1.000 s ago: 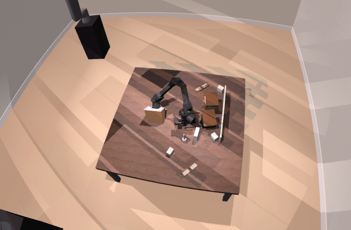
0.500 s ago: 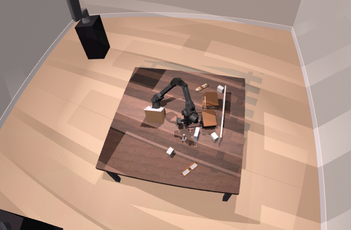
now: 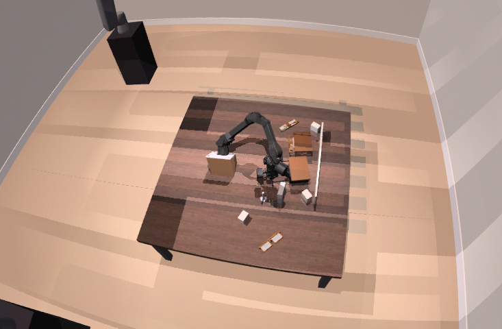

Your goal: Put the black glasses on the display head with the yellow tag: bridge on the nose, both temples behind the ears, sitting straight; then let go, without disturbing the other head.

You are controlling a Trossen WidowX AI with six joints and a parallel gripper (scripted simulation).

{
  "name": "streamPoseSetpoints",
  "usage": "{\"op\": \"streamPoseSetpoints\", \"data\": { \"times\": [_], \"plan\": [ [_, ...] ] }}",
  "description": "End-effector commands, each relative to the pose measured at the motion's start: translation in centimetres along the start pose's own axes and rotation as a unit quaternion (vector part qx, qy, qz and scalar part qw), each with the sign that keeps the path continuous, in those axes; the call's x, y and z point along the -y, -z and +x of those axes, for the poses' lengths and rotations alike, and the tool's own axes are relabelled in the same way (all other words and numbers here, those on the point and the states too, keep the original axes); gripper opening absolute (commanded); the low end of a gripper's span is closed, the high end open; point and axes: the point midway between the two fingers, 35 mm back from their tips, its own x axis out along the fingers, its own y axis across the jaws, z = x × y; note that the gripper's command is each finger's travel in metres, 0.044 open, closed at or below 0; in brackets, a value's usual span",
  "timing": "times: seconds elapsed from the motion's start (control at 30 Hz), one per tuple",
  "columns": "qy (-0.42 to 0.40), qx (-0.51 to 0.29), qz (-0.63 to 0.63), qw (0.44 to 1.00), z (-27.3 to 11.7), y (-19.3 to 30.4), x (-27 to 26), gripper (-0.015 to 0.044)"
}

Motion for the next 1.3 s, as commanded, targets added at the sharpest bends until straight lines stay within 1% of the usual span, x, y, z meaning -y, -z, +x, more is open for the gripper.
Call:
{"op": "streamPoseSetpoints", "data": {
  "times": [0.0, 1.27],
  "plan": [
    [0.001, 0.003, 0.003, 1.000, 0.1, 0.0, 0.6, 0.0000],
    [0.002, 0.003, 0.002, 1.000, 0.0, -0.1, 6.5, 0.0000]
  ]
}}
